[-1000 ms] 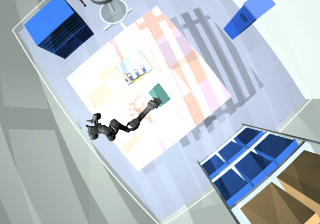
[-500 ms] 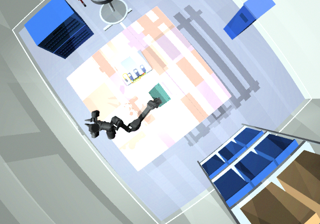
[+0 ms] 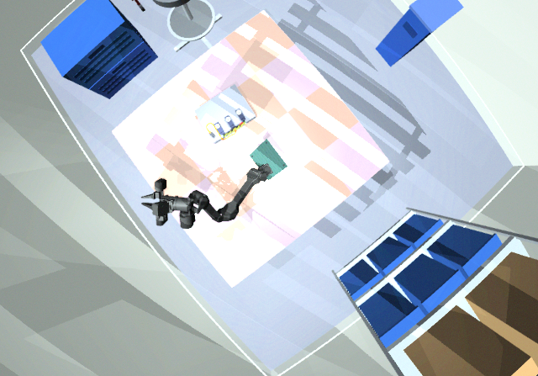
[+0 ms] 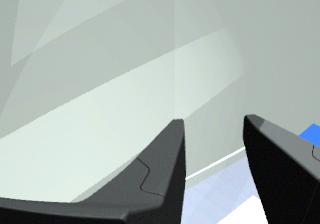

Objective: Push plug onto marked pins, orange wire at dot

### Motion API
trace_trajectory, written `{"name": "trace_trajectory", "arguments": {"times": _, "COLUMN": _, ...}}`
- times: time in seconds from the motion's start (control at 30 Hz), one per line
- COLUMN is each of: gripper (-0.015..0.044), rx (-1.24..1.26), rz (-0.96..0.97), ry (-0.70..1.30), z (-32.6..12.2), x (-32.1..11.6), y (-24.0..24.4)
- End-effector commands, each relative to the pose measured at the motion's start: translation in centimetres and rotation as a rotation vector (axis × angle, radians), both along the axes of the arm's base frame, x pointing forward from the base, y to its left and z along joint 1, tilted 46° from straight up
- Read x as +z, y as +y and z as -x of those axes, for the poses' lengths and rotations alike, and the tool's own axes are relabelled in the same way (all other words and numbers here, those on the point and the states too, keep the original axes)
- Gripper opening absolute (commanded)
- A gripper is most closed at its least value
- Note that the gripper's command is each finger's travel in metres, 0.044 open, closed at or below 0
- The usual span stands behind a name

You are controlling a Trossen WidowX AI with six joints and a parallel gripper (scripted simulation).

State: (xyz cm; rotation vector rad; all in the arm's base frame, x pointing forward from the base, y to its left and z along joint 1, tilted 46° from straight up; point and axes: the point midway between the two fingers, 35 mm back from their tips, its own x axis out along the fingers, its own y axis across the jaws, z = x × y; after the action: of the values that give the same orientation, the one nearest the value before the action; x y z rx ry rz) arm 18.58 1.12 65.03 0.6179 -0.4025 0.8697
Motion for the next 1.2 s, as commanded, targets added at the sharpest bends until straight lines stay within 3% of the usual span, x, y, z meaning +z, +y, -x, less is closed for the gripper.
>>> {"name": "trace_trajectory", "arguments": {"times": 0.0, "gripper": 0.0115, "rx": -0.024, "rz": -0.023, "ry": -0.024, "z": -0.5, "x": -0.4, "y": -0.3}}
{"name": "trace_trajectory", "arguments": {"times": 1.17, "gripper": 0.0115, "rx": -0.343, "rz": -0.105, "ry": -0.043, "z": -6.6, "x": -7.1, "y": -2.8}}
